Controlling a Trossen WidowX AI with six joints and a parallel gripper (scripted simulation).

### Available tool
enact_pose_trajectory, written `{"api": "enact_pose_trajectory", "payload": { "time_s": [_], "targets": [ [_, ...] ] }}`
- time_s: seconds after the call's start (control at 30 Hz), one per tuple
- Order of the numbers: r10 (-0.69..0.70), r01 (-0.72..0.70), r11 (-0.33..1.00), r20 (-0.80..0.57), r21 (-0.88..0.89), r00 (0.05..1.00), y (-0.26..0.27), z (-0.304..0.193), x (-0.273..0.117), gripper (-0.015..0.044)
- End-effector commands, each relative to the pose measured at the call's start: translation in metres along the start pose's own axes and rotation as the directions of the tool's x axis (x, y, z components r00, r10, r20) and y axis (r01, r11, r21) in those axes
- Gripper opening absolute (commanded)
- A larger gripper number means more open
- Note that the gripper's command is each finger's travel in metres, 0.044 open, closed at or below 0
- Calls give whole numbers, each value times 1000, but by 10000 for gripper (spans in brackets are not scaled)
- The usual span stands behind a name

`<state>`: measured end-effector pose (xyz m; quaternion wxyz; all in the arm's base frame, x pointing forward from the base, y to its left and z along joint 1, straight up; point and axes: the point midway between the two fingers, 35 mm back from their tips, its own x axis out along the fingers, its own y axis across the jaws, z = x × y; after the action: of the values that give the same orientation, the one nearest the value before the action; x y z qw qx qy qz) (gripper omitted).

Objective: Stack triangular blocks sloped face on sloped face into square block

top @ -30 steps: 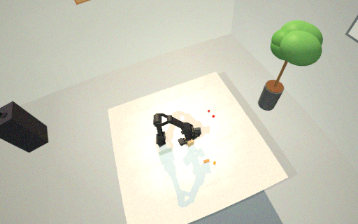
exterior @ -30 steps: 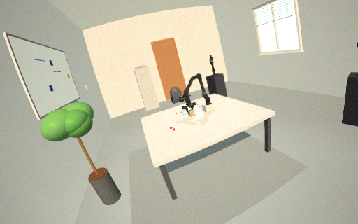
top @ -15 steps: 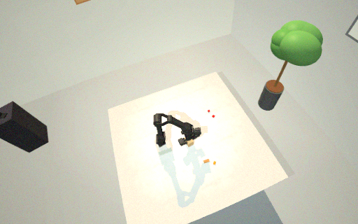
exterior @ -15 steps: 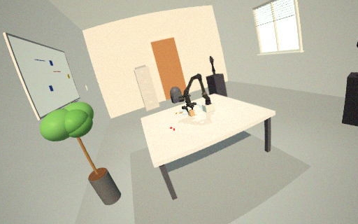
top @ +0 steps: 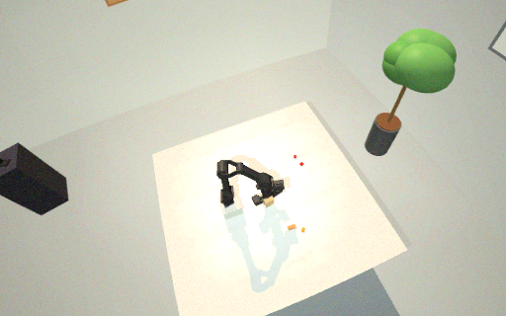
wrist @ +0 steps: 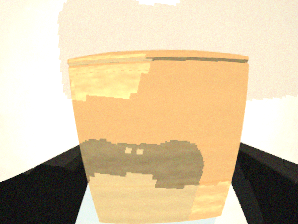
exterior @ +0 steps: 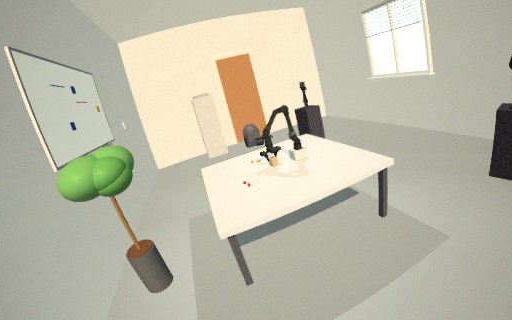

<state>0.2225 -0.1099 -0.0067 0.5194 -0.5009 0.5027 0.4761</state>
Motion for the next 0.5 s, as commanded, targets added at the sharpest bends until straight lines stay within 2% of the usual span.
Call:
{"api": "enact_pose_trajectory", "payload": {
  "time_s": [0.0, 0.3, 0.37, 0.47],
  "targets": [
    [0, 0, 1000, 0, 0, 1000, 0, 0, 0, 440],
    [0, 0, 1000, 0, 0, 1000, -1, 0, -3, 440],
    [-1, 1, 1000, 0, 0, 1000, -4, -2, -21, 440],
    [-2, 2, 1000, 0, 0, 1000, -6, -3, -70, 440]
  ]
}}
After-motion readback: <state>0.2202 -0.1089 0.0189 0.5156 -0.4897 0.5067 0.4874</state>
